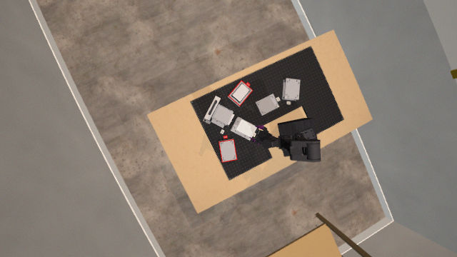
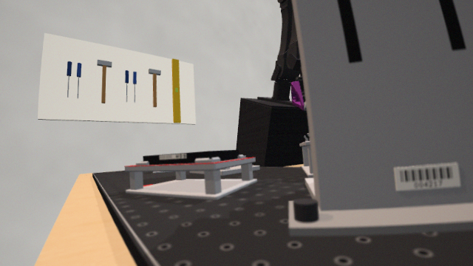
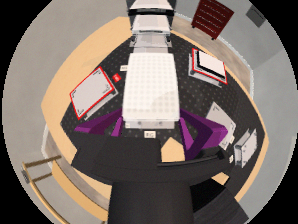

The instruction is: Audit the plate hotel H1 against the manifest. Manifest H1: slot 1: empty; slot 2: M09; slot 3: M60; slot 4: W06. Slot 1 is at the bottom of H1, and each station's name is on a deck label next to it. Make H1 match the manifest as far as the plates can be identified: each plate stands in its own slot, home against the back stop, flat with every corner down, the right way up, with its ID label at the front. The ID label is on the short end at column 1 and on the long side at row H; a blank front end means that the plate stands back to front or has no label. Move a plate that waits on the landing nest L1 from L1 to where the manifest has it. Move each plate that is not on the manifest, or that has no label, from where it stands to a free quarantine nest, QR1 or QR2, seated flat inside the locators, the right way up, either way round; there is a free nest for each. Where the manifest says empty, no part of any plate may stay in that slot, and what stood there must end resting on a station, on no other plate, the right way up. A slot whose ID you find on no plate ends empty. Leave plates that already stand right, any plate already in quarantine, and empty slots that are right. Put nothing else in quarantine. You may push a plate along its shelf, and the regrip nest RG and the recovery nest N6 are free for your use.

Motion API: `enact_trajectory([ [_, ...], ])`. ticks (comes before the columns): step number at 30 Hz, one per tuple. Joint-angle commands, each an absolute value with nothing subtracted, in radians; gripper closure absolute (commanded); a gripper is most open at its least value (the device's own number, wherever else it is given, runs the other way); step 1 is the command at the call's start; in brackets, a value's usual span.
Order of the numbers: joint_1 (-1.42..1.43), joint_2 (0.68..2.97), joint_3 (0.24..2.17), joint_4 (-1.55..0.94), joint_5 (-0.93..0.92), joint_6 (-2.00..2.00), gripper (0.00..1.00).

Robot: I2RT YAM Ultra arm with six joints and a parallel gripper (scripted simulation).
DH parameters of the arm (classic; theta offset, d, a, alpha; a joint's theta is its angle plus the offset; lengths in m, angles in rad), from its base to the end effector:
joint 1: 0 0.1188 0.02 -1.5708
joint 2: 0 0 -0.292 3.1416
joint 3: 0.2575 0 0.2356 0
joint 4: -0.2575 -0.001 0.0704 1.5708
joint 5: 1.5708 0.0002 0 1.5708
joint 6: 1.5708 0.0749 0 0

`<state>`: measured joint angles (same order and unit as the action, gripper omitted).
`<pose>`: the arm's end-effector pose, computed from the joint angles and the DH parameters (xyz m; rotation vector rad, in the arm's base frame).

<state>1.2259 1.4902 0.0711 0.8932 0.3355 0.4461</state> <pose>0.0940 0.1917 0.1227 -0.6160 2.0442 0.6666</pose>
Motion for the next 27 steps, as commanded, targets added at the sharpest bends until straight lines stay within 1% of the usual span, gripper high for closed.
enact_trajectory([
  [1, 1.226, 1.494, 0.071, 0.93, 0.346, 0.447, 0.14],
  [27, 1.23, 1.635, 0.074, 1.067, 0.349, 0.449, 0.14],
])
